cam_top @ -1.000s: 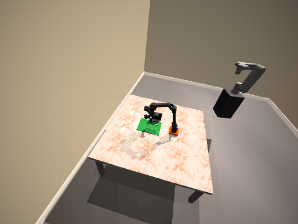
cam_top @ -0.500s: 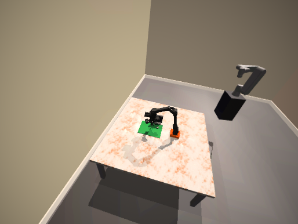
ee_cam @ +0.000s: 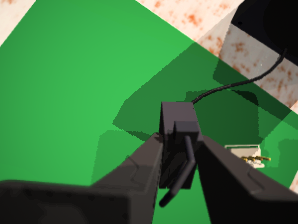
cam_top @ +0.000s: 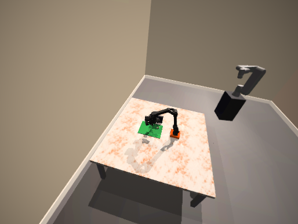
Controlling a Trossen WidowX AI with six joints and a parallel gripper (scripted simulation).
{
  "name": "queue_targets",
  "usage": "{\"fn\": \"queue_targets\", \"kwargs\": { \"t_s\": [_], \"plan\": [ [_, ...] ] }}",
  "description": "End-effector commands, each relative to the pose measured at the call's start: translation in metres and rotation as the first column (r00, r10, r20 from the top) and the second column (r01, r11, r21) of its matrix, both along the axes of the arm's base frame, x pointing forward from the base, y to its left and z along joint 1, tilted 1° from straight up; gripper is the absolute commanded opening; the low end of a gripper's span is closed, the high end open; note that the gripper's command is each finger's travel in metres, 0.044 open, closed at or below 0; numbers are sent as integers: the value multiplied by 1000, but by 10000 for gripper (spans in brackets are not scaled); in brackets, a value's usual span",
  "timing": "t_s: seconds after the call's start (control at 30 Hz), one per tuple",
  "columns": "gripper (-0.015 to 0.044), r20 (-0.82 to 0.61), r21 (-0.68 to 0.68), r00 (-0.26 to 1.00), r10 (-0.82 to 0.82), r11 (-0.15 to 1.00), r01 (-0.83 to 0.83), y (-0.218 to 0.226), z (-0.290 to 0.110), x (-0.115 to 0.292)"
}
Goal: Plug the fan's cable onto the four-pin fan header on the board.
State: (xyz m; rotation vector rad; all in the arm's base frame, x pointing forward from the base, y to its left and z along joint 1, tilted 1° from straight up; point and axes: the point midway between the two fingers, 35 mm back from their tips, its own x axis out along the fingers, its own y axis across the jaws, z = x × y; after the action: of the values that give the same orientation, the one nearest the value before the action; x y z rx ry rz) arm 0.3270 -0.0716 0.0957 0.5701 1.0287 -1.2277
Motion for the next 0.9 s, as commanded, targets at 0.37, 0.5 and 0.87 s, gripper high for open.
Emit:
{"fn": "queue_targets", "kwargs": {
  "t_s": [0.37, 0.5, 0.87],
  "plan": [
    [0, 47, -208, 999, 11, 978, -1, 2, -8, -2],
    [0, 66, -262, 998, 20, 965, -2, 3, -8, -2],
    [0, 127, -403, 990, 56, 915, 0, 7, -8, -3]
  ]
}}
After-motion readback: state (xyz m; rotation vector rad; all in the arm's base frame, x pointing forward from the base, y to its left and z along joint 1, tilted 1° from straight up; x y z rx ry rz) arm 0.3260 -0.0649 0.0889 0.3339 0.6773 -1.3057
